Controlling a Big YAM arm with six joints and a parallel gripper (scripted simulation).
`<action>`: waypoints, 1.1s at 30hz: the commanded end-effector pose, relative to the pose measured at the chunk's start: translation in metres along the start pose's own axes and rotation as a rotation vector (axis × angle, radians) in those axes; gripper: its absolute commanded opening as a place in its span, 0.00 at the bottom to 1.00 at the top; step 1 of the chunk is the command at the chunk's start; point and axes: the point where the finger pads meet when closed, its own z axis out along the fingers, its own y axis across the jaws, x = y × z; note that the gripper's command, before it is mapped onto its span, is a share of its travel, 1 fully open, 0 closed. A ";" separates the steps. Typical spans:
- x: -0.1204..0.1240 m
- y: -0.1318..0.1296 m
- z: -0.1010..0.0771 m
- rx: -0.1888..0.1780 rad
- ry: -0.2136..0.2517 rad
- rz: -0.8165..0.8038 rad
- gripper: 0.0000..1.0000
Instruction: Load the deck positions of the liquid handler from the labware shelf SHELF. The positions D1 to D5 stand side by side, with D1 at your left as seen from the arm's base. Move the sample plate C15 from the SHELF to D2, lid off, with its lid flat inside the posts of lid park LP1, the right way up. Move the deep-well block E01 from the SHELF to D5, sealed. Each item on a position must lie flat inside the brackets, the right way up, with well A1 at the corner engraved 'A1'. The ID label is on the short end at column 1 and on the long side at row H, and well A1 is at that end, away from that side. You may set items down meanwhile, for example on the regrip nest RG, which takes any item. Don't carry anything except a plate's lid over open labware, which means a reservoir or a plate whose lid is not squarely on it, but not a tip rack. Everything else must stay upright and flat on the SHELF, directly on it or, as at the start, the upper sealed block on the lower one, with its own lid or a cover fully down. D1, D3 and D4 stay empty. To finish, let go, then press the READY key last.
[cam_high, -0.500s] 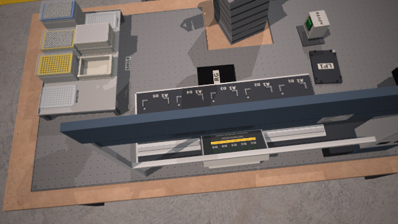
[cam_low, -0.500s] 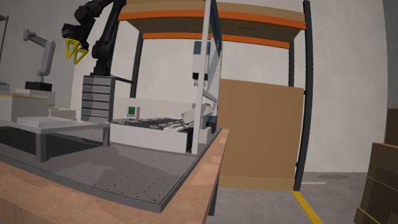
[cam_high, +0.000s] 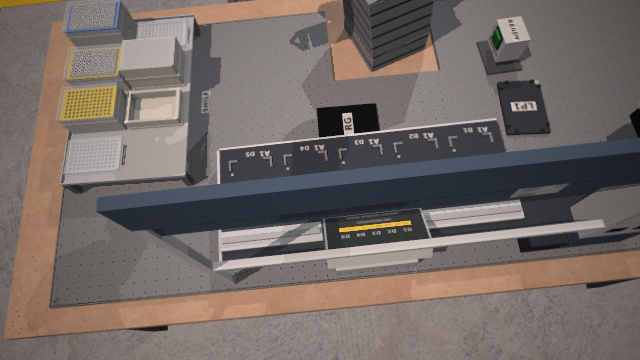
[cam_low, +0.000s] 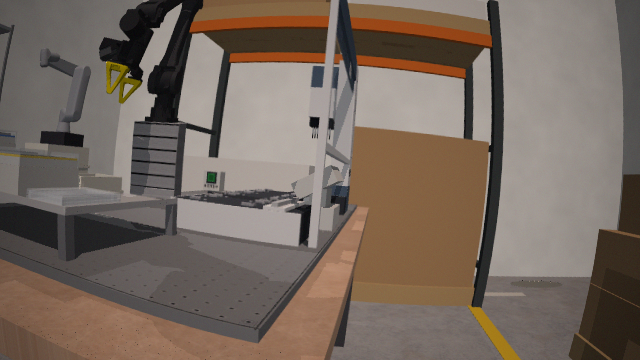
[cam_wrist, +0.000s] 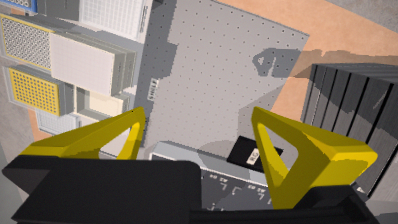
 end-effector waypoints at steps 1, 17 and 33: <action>-0.001 0.003 -0.002 -0.008 -0.001 0.002 1.00; 0.060 -0.038 -0.029 -0.044 0.015 -0.317 1.00; 0.115 -0.075 -0.051 -0.072 0.035 -0.573 1.00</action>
